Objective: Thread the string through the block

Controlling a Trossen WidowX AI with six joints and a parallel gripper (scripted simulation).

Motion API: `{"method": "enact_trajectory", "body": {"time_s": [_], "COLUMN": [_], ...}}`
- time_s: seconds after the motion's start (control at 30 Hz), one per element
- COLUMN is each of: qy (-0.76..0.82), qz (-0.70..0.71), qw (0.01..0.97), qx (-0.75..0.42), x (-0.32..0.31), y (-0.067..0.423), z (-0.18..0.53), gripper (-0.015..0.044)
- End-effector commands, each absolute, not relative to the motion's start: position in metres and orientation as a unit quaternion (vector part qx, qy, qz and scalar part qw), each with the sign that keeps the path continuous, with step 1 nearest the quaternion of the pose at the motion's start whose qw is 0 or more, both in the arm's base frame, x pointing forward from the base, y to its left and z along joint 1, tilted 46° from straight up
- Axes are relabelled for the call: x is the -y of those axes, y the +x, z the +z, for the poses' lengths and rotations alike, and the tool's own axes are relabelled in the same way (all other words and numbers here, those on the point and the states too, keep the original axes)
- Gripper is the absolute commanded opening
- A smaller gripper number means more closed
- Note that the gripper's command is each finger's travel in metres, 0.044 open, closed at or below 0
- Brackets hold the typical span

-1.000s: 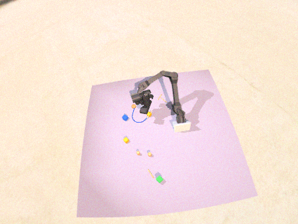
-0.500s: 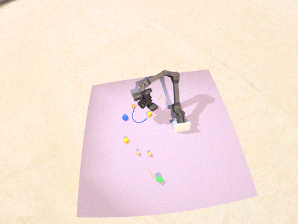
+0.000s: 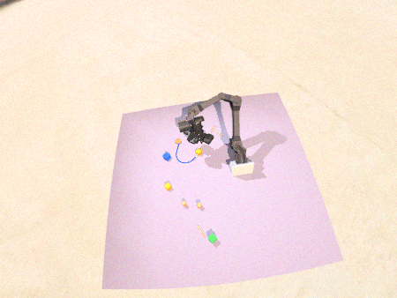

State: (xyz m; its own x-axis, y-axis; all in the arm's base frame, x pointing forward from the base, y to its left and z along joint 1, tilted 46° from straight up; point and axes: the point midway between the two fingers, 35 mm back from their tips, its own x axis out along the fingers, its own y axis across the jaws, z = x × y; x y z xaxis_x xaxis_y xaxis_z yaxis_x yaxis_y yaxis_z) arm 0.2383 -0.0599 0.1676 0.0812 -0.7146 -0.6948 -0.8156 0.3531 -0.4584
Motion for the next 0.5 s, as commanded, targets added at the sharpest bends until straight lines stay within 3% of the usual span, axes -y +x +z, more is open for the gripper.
{"method": "enact_trajectory", "body": {"time_s": [0.0, 0.47], "qy": [-0.568, -0.567], "qz": [0.054, 0.055], "qw": [0.469, 0.47], "qx": [-0.675, -0.674], "x": [0.063, 0.079], "y": [0.238, 0.242], "z": [0.165, 0.149], "gripper": [0.0122, 0.0122]}}
